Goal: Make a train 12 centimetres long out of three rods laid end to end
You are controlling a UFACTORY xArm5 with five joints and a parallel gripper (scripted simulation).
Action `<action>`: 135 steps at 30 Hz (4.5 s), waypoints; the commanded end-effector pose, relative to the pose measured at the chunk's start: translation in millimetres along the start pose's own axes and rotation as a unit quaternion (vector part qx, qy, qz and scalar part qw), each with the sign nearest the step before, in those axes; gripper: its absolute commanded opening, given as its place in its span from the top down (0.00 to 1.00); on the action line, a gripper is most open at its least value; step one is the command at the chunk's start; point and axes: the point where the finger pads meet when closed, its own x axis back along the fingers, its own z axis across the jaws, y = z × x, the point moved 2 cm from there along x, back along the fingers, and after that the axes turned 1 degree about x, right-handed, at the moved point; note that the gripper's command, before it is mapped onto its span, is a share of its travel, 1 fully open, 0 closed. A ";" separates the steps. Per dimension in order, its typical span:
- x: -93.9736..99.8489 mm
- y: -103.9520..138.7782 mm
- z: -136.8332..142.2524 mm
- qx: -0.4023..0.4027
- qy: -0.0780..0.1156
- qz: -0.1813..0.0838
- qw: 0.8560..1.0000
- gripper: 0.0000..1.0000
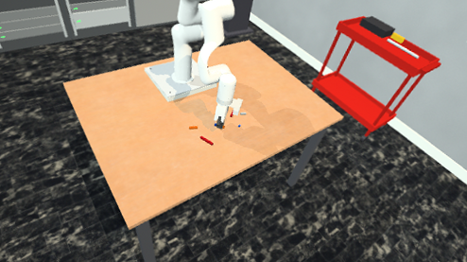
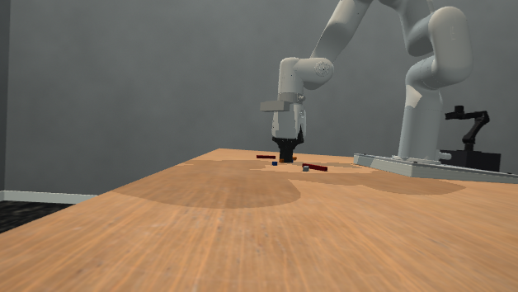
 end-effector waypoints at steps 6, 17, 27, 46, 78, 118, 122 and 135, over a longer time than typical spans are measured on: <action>1.1 -0.9 0.9 0.000 0.001 0.001 1.000 0.84; 1.1 -0.9 0.9 0.000 0.001 0.001 1.000 0.76; 6.2 -0.7 1.1 0.000 0.001 0.001 1.000 0.76; 79.7 -0.4 1.1 0.000 0.001 0.001 1.000 0.76; 90.4 -0.4 1.0 0.000 0.001 0.001 1.000 0.00; 75.0 -4.1 0.0 0.382 0.002 0.001 0.924 0.00; 72.9 -4.6 -0.2 0.432 0.002 0.001 0.902 0.00; 66.3 -6.0 -0.9 0.577 0.002 0.000 0.817 0.00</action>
